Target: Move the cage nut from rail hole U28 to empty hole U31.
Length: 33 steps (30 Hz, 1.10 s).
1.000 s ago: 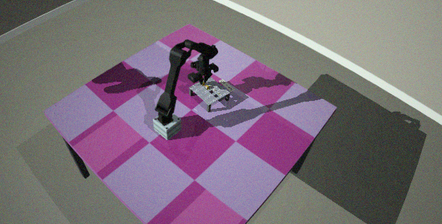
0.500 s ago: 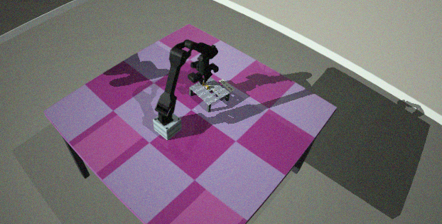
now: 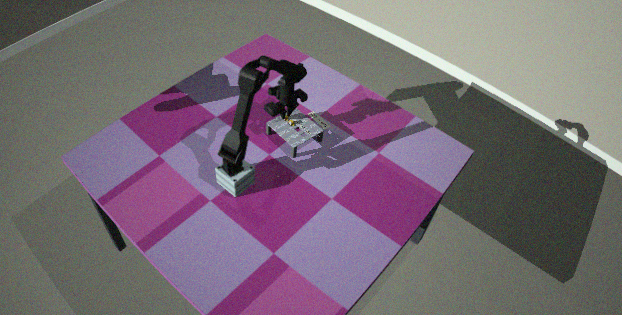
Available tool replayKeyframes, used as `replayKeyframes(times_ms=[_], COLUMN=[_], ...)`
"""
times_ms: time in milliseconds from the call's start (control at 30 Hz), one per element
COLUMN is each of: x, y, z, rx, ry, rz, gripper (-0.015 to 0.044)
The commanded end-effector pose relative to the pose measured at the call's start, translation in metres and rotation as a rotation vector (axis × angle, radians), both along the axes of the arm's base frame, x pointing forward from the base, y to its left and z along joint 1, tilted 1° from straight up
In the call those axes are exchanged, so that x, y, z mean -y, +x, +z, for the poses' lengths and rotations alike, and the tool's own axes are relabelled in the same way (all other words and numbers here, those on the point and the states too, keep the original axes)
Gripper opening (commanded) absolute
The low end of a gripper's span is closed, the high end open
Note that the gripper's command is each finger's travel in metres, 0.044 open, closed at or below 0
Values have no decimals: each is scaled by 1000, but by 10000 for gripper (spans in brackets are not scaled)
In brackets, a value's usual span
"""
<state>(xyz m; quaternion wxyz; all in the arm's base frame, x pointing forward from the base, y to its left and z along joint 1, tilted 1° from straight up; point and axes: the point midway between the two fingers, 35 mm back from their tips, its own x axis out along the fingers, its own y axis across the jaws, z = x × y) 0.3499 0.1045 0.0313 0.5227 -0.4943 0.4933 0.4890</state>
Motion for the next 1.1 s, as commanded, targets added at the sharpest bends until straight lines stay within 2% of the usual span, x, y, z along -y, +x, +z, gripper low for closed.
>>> replayKeyframes(times_ms=[0,433,1067], x=[0,0,0], y=[1,0,0], z=[0,0,0], rx=[3,0,0], ry=[-4,0,0], rz=[-2,0,1], gripper=[120,37,37])
